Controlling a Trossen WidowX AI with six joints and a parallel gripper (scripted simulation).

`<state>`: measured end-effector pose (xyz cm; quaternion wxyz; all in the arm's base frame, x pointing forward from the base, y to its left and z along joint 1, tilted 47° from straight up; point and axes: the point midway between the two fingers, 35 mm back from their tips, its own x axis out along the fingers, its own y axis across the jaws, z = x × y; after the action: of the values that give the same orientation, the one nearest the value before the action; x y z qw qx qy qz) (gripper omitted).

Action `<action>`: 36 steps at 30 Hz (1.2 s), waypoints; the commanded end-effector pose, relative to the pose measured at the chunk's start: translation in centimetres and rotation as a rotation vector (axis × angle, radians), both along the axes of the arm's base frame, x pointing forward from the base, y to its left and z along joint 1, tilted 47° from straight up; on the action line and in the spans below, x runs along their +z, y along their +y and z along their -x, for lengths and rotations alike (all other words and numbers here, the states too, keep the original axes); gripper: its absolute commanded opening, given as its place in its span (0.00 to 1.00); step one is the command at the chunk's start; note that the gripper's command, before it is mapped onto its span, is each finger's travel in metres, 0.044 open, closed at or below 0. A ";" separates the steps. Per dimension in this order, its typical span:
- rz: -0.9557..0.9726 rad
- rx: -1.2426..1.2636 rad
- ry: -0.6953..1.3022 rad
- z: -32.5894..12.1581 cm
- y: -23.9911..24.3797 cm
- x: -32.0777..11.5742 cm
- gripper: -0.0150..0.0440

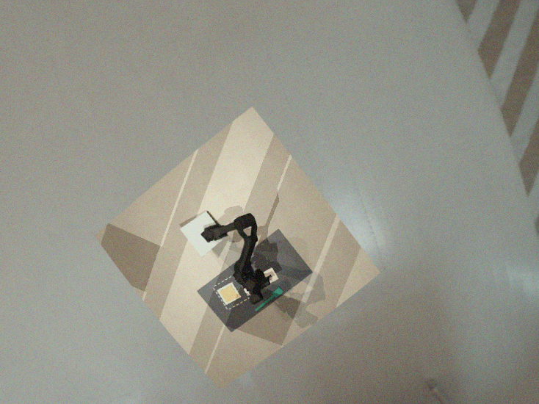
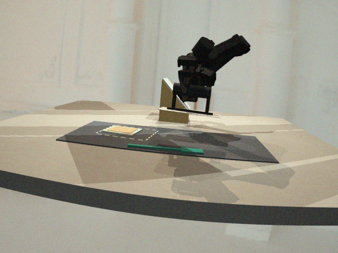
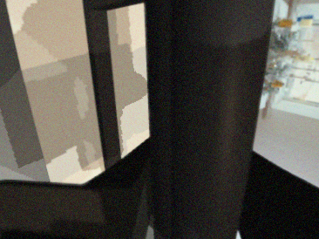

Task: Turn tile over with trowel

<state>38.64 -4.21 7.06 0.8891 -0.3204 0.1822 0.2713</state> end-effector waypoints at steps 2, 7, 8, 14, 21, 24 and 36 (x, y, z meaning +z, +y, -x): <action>0.003 -0.015 -0.003 -0.2 -0.4 0.2 0.25; 0.003 -0.015 -0.003 -0.2 -0.4 0.2 0.25; 0.003 -0.015 -0.003 -0.2 -0.4 0.2 0.25; 0.000 0.001 0.000 0.0 0.0 0.0 0.25; 0.001 0.005 0.001 0.1 0.4 0.1 0.25; 0.005 0.010 0.000 0.4 1.3 0.7 0.25; 0.019 0.026 -0.010 2.4 5.1 2.9 0.25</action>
<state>36.65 0.42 9.18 0.8815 -0.3298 0.1772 0.2877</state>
